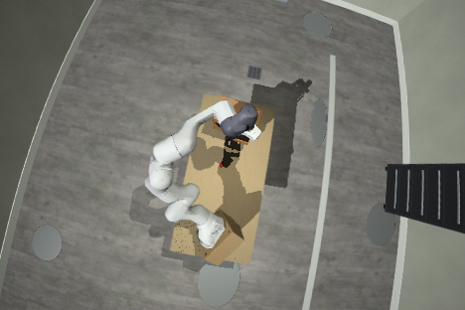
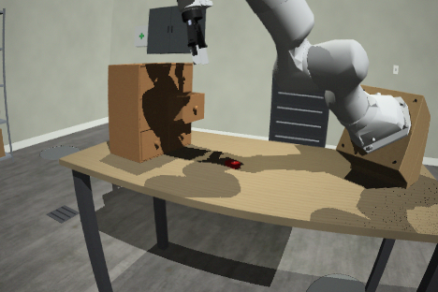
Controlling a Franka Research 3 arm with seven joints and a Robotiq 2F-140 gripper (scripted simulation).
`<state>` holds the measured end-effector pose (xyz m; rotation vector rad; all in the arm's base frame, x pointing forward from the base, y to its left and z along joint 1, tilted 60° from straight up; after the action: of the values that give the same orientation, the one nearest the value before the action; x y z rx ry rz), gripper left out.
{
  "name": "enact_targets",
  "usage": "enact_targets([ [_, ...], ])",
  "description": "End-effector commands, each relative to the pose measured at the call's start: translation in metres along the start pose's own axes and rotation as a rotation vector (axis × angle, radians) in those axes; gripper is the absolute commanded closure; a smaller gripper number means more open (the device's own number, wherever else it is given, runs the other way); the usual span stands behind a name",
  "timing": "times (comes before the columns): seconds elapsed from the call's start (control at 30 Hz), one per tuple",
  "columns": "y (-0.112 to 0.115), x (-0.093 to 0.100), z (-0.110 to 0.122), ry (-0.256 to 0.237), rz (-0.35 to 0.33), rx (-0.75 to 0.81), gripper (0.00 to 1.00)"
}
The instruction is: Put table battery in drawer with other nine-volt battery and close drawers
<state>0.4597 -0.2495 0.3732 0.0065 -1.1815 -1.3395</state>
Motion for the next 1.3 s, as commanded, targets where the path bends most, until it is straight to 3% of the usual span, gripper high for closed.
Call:
enact_targets([
  [0.0,-0.009,0.007,0.004,0.000,-0.023,-0.029,0.00],
  [0.2,-0.042,0.028,0.021,-0.002,-0.096,-0.146,0.00],
  [0.27,-0.042,0.028,0.021,-0.002,-0.096,-0.146,0.00],
  [0.5,-0.090,0.059,0.045,-0.004,-0.202,-0.317,0.00],
  [0.63,-0.106,0.069,0.054,-0.004,-0.238,-0.375,0.00],
  [1.27,-0.109,0.071,0.055,-0.005,-0.244,-0.386,0.00],
])
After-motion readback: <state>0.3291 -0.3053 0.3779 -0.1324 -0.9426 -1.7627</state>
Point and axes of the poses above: the point where the finger pads meet when closed, its own x axis back along the fingers, its own z axis across the jaws, y = z × x, the point moved 3 cm from there along x, back along the fingers, and after that the axes turned 9 degrees about x, right-handed, at the moved point
